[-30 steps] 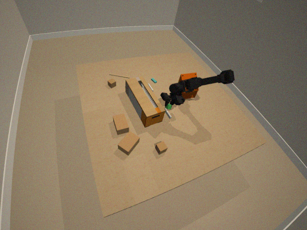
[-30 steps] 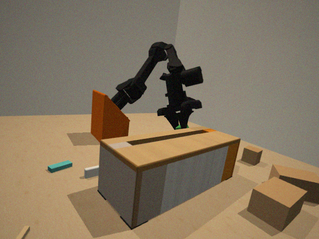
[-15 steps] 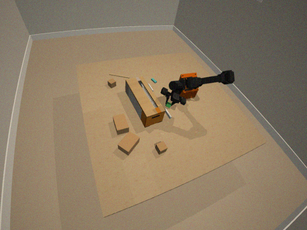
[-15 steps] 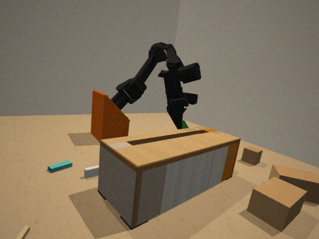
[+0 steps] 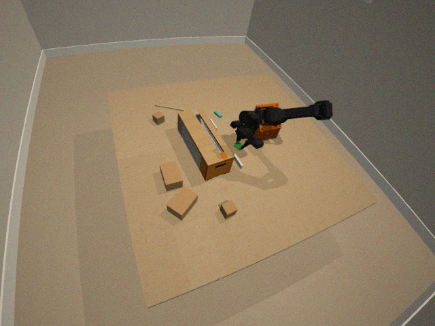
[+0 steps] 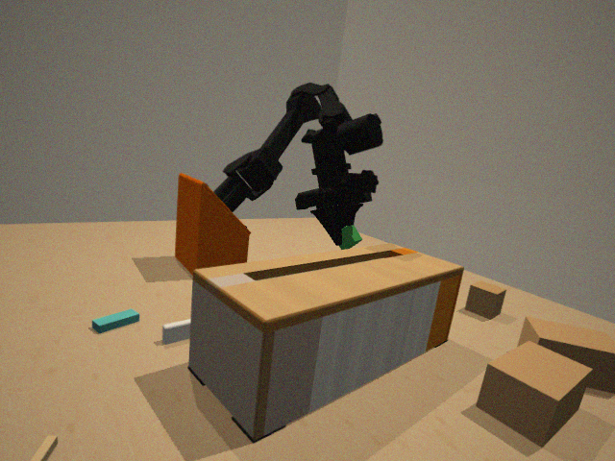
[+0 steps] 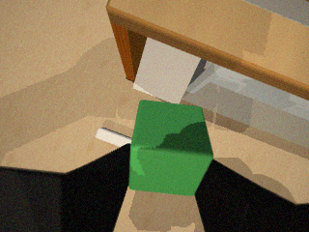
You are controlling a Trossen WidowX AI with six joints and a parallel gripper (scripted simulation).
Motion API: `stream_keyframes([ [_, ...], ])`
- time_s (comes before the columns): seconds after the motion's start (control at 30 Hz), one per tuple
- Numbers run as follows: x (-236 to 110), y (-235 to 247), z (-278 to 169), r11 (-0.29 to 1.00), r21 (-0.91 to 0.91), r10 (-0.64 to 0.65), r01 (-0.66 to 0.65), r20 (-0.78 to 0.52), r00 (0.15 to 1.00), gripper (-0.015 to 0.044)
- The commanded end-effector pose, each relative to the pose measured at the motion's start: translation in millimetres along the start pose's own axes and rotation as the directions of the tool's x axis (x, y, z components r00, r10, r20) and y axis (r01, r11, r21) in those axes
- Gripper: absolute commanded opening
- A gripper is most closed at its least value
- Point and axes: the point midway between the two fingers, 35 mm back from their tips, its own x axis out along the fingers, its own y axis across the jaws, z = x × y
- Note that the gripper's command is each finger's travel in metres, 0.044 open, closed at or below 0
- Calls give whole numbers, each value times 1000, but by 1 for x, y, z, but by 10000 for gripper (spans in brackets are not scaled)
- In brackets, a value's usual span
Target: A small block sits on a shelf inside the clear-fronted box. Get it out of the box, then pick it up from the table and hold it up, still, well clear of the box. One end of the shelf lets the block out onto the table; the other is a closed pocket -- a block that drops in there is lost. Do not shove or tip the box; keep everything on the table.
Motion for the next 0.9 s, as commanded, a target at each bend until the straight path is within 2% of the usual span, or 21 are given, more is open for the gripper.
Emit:
stream_keyframes([
  [0.0, -4, 1, 1, 991, 131, 6, -8, 10, 1000, 0],
  [0.2, -9, 0, 1, 931, 364, 16, -20, 14, 1000, 0],
  [0.4, -14, 0, 0, 817, 576, 25, -32, 19, 1000, 0],
  [0.87, -25, 0, -1, 383, 922, 48, -51, 36, 998, 0],
])
